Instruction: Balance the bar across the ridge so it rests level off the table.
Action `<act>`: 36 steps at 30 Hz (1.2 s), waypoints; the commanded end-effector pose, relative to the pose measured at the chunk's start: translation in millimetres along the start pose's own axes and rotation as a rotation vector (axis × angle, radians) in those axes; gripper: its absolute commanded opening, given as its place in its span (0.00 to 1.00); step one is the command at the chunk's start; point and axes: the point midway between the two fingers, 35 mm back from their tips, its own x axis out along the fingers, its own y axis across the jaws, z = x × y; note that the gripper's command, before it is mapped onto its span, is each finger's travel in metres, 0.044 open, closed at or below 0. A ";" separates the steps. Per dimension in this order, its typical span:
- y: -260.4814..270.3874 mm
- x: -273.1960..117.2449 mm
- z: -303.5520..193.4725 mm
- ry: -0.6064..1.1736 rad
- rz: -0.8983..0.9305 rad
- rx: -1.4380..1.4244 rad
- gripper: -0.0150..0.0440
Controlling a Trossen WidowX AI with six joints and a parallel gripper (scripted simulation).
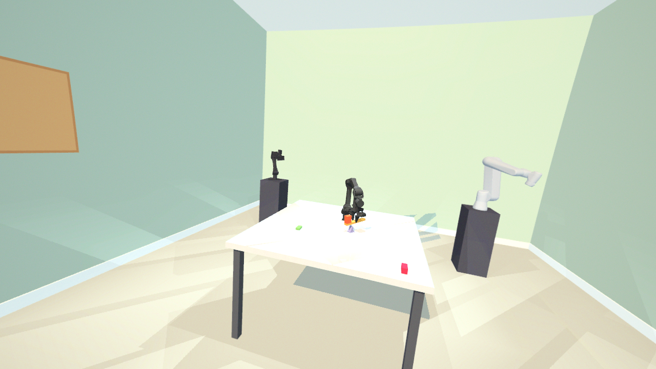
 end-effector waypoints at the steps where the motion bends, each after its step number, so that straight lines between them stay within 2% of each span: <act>1: 1.7 7.0 -0.5 0.003 0.000 -0.003 0.25; 36: 2.3 10.5 -0.7 0.003 0.000 -0.003 0.25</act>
